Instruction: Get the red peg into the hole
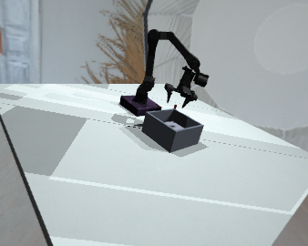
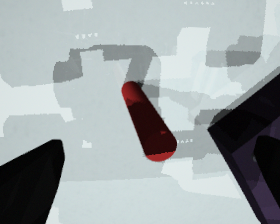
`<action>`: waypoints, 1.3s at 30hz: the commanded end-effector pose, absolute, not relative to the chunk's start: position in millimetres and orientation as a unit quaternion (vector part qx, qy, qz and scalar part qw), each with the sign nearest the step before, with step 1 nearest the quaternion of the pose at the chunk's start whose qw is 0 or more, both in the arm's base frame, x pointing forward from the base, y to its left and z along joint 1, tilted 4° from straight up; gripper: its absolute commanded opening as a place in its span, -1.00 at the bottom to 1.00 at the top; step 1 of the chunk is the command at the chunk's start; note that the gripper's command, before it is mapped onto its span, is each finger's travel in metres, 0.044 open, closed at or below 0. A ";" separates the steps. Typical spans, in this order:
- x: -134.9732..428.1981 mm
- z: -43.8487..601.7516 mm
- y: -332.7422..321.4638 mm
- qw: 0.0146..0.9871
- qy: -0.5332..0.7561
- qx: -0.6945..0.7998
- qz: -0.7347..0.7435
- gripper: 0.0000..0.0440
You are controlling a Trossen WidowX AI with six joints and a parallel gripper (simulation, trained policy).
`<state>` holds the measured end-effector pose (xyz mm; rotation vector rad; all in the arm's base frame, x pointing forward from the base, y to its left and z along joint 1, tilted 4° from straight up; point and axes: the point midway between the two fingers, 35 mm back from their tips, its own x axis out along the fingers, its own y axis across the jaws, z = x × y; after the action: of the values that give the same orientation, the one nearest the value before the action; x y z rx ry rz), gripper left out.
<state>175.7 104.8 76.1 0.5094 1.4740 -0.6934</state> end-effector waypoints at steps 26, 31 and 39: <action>168.9 3.0 84.0 0.659 0.650 0.151 -0.348 -1.00; 178.3 18.5 76.5 0.676 0.632 0.139 -0.353 -1.00; 188.9 55.4 62.9 0.699 0.606 0.126 -0.358 -1.00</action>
<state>182.3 68.8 37.9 0.2888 1.3889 -0.7996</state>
